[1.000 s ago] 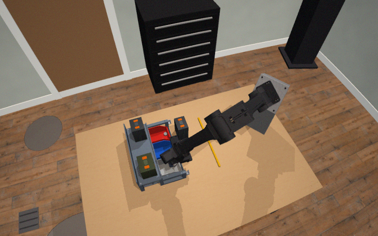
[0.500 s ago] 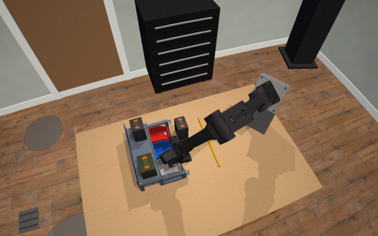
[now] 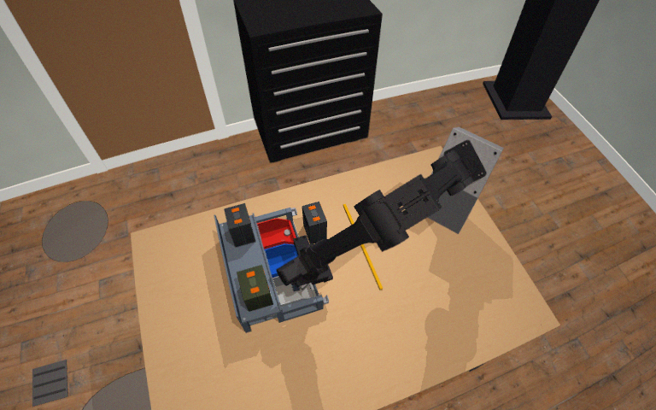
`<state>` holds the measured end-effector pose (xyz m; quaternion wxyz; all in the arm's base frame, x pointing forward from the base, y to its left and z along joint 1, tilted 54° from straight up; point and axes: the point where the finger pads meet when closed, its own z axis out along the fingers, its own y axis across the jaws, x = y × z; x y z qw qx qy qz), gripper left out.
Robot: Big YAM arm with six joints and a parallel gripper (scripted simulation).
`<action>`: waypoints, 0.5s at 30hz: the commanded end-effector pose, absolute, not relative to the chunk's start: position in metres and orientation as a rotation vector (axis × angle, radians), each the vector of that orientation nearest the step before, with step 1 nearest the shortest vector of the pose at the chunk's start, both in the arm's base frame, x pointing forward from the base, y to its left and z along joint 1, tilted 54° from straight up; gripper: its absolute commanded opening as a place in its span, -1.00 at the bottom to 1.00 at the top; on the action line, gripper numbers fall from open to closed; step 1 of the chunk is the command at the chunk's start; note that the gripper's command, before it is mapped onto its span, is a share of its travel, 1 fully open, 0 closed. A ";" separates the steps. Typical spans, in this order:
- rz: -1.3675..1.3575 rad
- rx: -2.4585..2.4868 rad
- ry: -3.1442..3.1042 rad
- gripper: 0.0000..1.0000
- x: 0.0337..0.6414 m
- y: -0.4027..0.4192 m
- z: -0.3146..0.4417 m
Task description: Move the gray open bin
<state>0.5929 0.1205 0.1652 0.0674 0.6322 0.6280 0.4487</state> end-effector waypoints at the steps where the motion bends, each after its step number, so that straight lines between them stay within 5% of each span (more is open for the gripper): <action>1: 1.366 1.891 1.892 0.81 0.596 0.127 0.173; 15: 1.366 1.890 1.891 0.81 0.595 0.127 0.172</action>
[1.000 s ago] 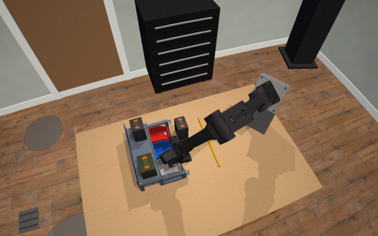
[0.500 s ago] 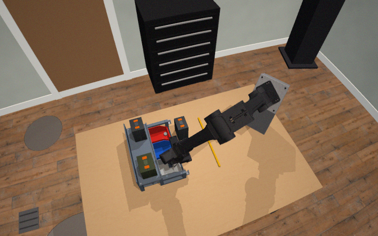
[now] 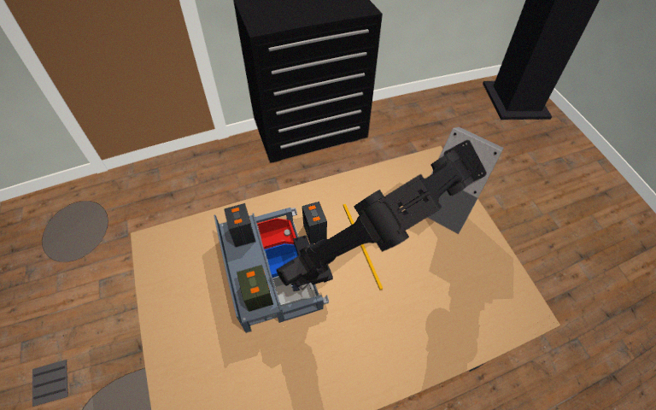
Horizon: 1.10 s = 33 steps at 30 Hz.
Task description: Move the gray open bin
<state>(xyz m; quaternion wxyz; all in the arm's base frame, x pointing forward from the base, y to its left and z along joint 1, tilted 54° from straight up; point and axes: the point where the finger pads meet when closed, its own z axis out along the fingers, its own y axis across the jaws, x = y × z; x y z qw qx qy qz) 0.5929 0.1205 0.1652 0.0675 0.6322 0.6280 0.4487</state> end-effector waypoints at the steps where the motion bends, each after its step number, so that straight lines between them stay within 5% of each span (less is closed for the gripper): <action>1: 1.367 1.890 1.891 0.81 0.595 0.127 0.172; 33: 1.368 1.889 1.891 0.81 0.591 0.127 0.169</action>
